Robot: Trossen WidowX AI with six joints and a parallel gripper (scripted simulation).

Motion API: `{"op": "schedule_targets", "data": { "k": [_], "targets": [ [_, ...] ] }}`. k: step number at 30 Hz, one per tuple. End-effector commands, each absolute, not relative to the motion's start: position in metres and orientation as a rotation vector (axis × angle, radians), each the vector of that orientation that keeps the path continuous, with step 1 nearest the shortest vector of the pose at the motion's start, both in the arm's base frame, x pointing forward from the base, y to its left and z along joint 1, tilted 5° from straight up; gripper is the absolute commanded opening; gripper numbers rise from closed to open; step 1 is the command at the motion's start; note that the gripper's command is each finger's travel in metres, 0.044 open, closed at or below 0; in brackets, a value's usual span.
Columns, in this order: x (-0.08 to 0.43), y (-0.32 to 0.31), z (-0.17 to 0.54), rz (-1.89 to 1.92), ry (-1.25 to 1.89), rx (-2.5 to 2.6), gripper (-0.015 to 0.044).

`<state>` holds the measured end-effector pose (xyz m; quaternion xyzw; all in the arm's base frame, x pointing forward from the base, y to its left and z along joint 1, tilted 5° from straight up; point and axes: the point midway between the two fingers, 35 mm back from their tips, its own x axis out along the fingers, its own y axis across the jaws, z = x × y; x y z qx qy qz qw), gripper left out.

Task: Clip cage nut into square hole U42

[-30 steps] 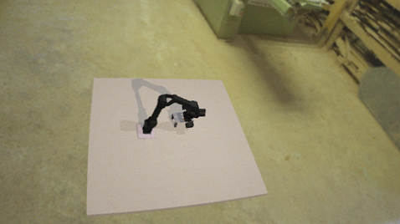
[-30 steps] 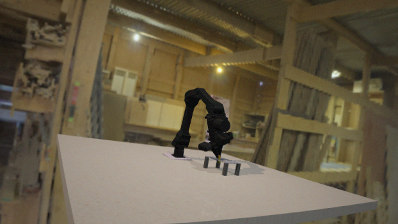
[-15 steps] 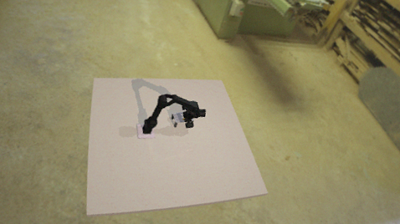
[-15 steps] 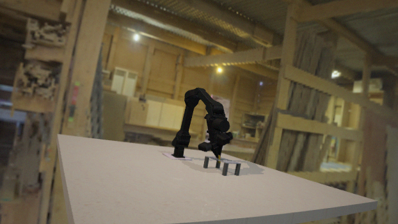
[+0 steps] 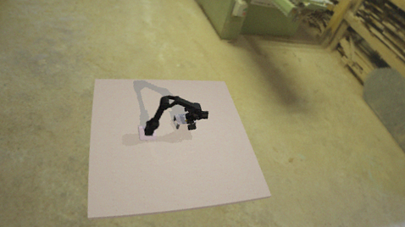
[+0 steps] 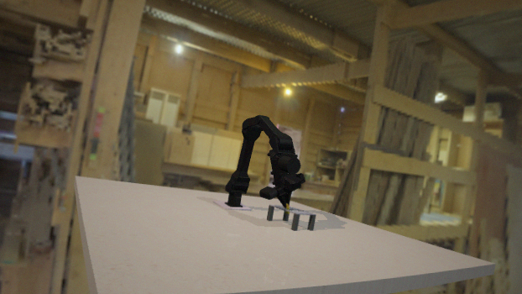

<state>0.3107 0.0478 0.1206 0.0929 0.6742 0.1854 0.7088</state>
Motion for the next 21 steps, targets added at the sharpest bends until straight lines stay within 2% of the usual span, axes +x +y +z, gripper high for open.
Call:
{"op": "schedule_targets", "data": {
  "k": [1, 21],
  "targets": [
    [0.3104, 0.0482, 0.1208, 0.423, 1.497, 0.213, 0.0026],
    [0.3107, 0.0456, 0.1200, 0.438, 1.496, 0.227, 0.0026]
  ]
}}
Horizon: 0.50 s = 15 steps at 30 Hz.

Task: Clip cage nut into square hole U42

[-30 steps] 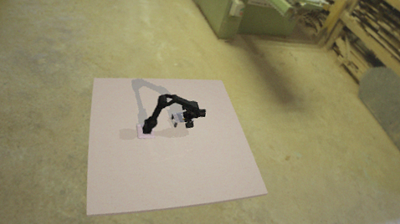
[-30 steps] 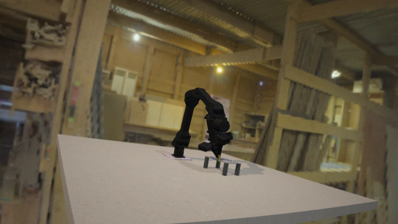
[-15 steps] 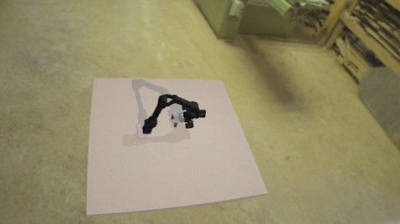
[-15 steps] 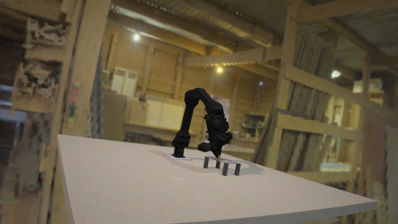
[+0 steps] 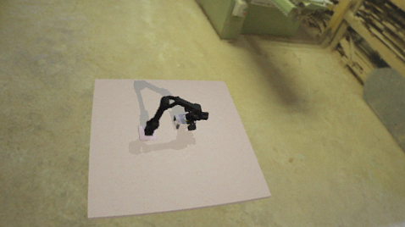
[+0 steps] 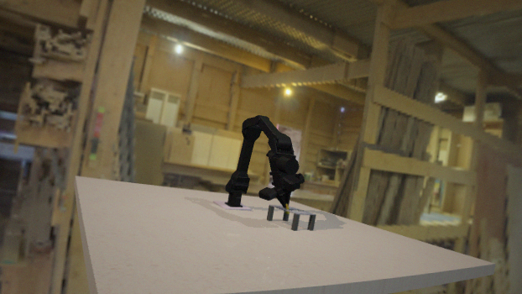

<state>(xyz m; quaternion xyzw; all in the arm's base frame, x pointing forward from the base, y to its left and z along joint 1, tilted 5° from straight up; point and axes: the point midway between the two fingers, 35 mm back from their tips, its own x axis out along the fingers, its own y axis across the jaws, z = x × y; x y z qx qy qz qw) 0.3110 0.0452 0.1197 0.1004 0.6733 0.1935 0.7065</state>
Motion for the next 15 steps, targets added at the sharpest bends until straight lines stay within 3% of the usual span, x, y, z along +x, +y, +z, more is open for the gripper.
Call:
{"op": "schedule_targets", "data": {
  "k": [1, 15],
  "targets": [
    [0.3107, 0.0455, 0.1199, 0.438, 1.496, 0.227, 0.0026],
    [0.3108, 0.0466, 0.1200, 0.413, 1.498, 0.203, 0.0026]
  ]
}}
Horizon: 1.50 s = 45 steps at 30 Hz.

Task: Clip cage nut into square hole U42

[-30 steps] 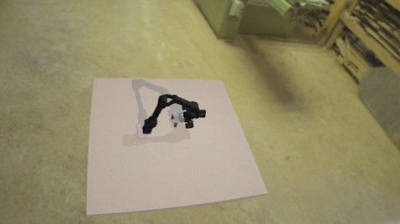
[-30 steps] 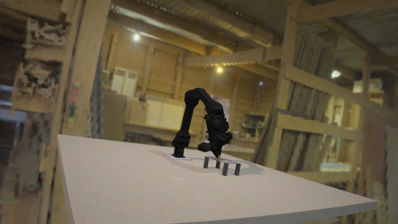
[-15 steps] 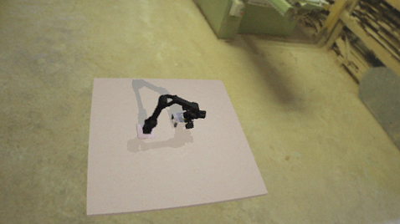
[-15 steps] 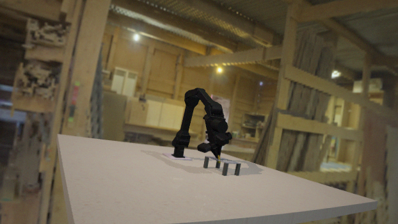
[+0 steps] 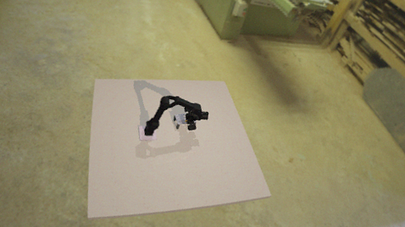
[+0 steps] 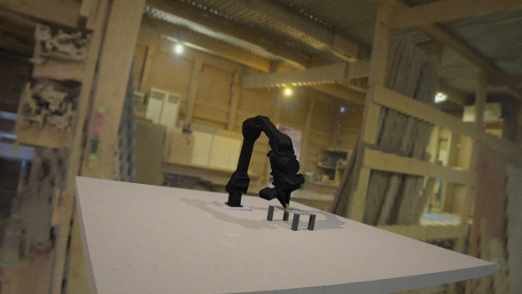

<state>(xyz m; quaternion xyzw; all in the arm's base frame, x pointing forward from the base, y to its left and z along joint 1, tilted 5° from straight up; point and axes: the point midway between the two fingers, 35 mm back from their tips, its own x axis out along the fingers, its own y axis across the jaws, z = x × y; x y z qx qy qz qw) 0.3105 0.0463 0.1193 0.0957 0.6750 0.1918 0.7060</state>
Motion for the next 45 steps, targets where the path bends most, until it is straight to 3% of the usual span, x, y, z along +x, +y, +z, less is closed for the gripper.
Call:
{"op": "schedule_targets", "data": {
  "k": [1, 45],
  "targets": [
    [0.3108, 0.0467, 0.1200, 0.411, 1.498, 0.202, 0.0026],
    [0.3118, 0.0465, 0.1202, 0.378, 1.500, 0.171, 0.0026]
  ]
}}
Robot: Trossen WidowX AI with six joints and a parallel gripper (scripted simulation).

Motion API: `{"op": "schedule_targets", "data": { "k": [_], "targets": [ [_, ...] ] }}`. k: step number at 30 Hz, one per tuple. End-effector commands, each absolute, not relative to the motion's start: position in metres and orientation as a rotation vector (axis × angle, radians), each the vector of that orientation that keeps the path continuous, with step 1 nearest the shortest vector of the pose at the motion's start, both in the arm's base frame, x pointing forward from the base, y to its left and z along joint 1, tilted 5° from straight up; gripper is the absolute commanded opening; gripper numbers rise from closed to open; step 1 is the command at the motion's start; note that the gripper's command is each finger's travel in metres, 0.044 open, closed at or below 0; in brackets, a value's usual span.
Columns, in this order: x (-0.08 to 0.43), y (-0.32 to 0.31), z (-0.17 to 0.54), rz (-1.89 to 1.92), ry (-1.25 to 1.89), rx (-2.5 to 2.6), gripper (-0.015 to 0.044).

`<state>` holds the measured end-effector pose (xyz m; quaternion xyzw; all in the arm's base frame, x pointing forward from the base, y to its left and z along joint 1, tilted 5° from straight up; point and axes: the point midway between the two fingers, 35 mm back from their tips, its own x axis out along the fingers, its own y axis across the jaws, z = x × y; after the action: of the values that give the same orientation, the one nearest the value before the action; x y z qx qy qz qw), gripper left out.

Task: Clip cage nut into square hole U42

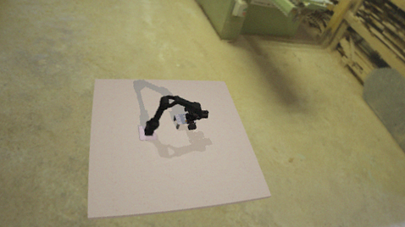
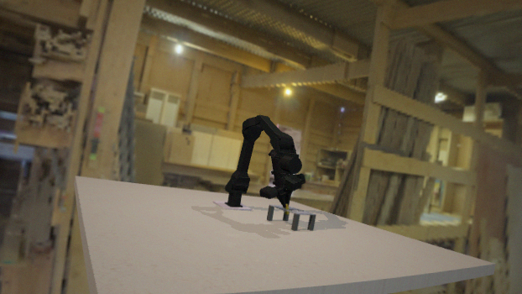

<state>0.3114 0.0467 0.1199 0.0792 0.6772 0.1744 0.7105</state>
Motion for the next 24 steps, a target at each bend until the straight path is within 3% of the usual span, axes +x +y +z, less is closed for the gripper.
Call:
{"op": "schedule_targets", "data": {
  "k": [1, 24],
  "targets": [
    [0.3118, 0.0467, 0.1202, 0.376, 1.500, 0.169, 0.0026],
    [0.3114, 0.0493, 0.1210, 0.336, 1.502, 0.133, 0.0026]
  ]
}}
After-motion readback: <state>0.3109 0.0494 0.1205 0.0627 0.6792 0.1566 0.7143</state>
